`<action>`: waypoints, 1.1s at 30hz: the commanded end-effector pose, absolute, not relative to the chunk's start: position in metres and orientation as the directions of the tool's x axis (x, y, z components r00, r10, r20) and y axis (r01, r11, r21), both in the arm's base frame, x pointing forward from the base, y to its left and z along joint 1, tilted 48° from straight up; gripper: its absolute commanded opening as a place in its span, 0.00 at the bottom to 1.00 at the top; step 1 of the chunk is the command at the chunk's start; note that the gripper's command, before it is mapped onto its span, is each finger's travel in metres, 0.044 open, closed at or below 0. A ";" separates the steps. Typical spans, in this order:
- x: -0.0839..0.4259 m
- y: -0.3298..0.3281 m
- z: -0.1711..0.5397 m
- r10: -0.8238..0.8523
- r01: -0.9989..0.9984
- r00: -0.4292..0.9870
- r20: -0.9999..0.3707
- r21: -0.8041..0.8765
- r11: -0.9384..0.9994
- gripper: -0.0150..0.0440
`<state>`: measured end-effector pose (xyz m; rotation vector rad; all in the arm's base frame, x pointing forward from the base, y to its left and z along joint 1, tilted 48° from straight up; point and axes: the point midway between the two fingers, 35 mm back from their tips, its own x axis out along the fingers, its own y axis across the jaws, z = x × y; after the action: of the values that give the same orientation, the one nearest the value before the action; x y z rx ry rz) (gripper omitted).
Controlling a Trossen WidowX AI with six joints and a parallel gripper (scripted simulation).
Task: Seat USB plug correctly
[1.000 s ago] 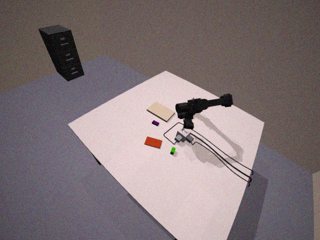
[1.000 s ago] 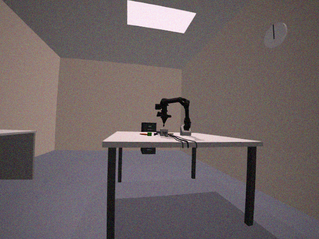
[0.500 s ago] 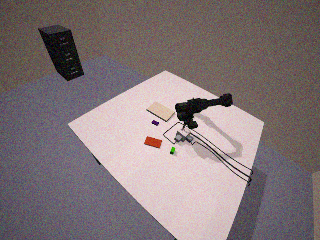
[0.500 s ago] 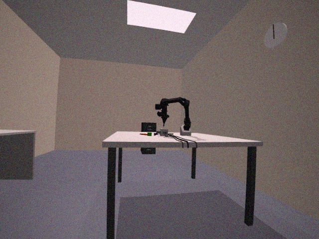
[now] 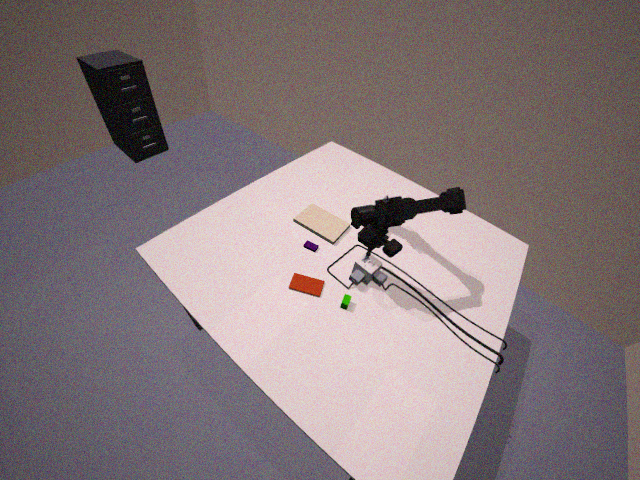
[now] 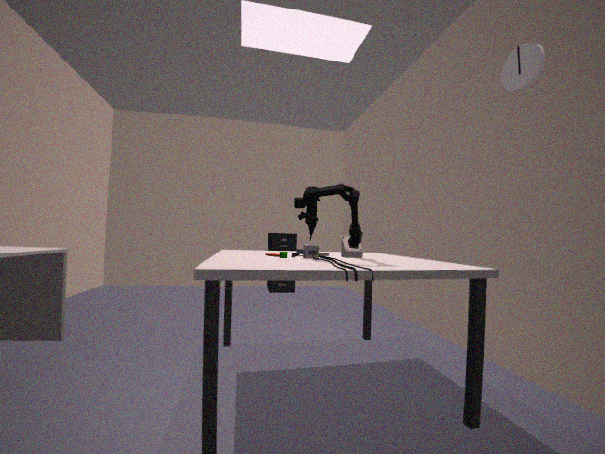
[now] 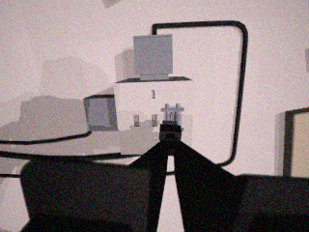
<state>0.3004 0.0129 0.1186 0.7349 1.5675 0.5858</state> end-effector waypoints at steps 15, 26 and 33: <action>0.300 0.013 0.118 0.742 -0.319 -0.052 -0.668 0.716 0.621 0.25; 0.300 0.013 0.118 0.742 -0.574 -0.052 -0.668 0.628 0.525 0.25; 0.300 0.013 0.118 0.742 -0.714 -0.052 -0.668 0.545 0.440 0.25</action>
<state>0.3004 0.0129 0.1186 0.0748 1.1425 1.1523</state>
